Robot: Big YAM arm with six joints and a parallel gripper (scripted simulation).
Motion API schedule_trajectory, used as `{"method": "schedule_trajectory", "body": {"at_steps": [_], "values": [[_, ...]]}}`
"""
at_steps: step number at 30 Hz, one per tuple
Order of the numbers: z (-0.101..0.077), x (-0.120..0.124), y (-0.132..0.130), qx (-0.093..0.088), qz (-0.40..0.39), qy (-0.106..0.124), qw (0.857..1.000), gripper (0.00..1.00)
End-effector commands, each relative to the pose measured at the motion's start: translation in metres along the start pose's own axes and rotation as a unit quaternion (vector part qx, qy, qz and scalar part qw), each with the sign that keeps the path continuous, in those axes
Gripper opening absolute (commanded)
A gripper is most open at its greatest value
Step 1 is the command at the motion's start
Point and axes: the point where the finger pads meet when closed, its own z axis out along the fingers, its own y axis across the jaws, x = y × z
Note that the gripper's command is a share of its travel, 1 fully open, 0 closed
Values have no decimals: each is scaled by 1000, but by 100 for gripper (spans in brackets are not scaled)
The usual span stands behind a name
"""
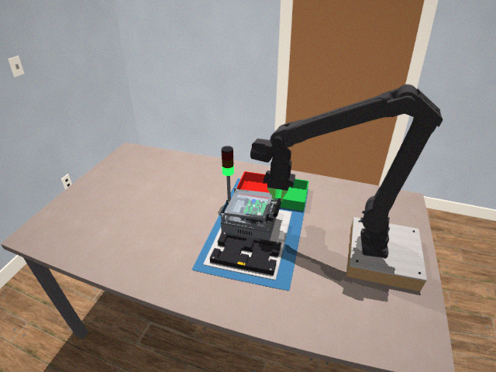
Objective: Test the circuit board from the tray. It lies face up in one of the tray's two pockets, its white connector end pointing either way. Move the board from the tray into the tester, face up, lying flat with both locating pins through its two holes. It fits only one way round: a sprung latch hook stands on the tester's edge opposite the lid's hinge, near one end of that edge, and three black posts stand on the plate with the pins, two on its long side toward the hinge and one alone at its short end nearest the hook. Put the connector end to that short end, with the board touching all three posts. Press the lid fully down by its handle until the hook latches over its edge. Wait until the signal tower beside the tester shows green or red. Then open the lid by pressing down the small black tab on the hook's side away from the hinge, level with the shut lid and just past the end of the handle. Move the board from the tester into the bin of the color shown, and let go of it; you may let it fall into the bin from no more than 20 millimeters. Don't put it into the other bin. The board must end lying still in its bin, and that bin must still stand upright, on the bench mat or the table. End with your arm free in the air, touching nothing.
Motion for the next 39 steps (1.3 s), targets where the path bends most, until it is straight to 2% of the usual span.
{"method": "schedule_trajectory", "body": {"at_steps": [1, 17, 34, 39], "values": [[0, 0, 4, -8, -6, -1, 1000, 26], [0, 1, 4, -8, -6, -1, 1000, 26], [20, 2, 3, -4, -6, 0, 1000, 26], [17, 2, 3, -11, -6, -1, 1000, 26]]}}
